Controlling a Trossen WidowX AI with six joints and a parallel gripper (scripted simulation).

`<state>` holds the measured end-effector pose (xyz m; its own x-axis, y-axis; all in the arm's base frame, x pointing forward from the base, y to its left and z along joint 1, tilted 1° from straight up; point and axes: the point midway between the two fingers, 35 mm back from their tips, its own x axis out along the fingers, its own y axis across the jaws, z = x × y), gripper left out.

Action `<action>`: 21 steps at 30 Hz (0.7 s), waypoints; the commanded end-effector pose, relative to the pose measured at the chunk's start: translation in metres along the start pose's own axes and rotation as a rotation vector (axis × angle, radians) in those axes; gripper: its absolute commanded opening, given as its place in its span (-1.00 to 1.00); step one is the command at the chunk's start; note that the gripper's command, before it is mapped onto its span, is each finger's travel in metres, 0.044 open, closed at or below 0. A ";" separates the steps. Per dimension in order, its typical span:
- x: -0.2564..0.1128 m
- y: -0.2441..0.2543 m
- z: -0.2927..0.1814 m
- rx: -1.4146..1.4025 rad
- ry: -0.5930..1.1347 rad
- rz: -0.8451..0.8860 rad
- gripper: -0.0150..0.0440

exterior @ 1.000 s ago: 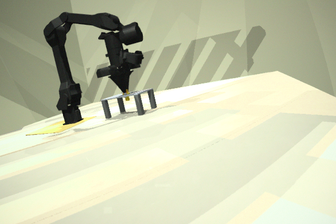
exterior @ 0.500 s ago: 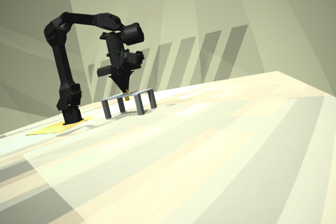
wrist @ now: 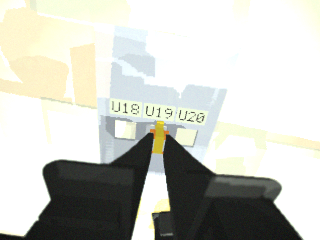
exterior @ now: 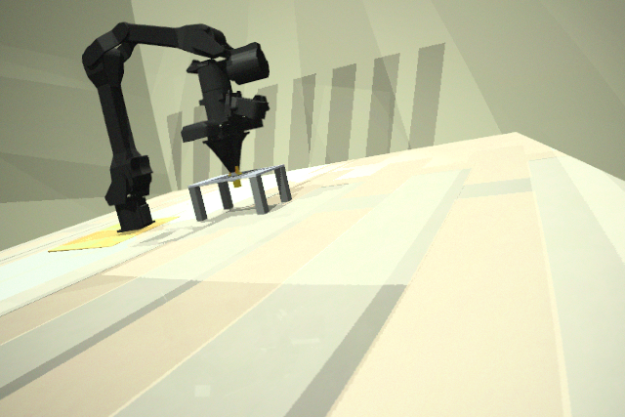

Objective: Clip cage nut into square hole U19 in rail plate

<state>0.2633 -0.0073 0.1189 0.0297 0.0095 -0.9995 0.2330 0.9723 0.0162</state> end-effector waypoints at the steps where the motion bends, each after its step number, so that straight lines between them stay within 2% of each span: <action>1: -0.001 0.000 0.001 0.004 -0.004 -0.006 -0.41; 21: 0.000 0.002 0.001 0.004 -0.003 -0.006 -0.41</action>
<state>0.2638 -0.0044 0.1186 0.0284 0.0090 -0.9996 0.2329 0.9724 0.0153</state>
